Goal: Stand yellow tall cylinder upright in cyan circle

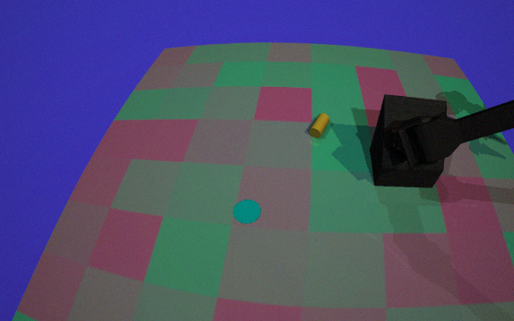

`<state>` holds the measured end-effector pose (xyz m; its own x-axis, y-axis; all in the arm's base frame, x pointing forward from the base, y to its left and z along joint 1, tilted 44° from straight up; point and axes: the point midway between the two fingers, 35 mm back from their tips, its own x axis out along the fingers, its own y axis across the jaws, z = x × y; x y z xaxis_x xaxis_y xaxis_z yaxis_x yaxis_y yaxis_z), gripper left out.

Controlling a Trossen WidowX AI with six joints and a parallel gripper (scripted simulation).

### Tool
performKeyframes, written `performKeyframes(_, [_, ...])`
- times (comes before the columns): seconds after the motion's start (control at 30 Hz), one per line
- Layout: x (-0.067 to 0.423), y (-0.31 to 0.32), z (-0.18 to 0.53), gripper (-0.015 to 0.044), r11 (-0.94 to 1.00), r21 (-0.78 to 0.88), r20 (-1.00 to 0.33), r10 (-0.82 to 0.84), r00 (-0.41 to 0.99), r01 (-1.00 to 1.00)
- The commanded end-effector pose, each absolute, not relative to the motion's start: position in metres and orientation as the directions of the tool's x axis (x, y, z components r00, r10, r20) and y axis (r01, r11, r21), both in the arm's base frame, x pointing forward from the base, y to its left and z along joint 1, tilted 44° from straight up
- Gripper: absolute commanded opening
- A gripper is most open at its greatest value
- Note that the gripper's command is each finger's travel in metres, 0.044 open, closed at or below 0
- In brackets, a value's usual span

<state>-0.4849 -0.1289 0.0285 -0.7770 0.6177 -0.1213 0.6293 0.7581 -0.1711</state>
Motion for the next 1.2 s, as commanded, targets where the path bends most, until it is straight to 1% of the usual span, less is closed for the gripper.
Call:
performKeyframes(0.0, [-0.484, -0.131, 0.028, 0.0374, 0.762, -0.171, -0.123, 0.613, -0.781, 0.625])
performKeyframes(0.07, [-0.481, -0.145, 0.025, 0.0321, 0.789, -0.172, -0.139, 0.573, -0.808, 0.589])
performKeyframes(0.1, [-0.477, -0.157, 0.022, 0.0309, 0.809, -0.173, -0.151, 0.542, -0.827, 0.562])
performKeyframes(0.33, [-0.449, -0.231, 0.002, 0.0309, 0.924, -0.106, -0.256, 0.331, -0.908, 0.367])
performKeyframes(0.57, [-0.404, -0.296, -0.019, 0.0309, 0.987, -0.048, -0.379, 0.126, -0.917, 0.155])
performKeyframes(0.83, [-0.336, -0.356, -0.045, 0.0309, 0.996, -0.002, -0.529, -0.074, -0.845, -0.086])
performKeyframes(1.17, [-0.233, -0.402, -0.074, 0.0309, 0.933, 0.029, -0.711, -0.232, -0.664, -0.358])
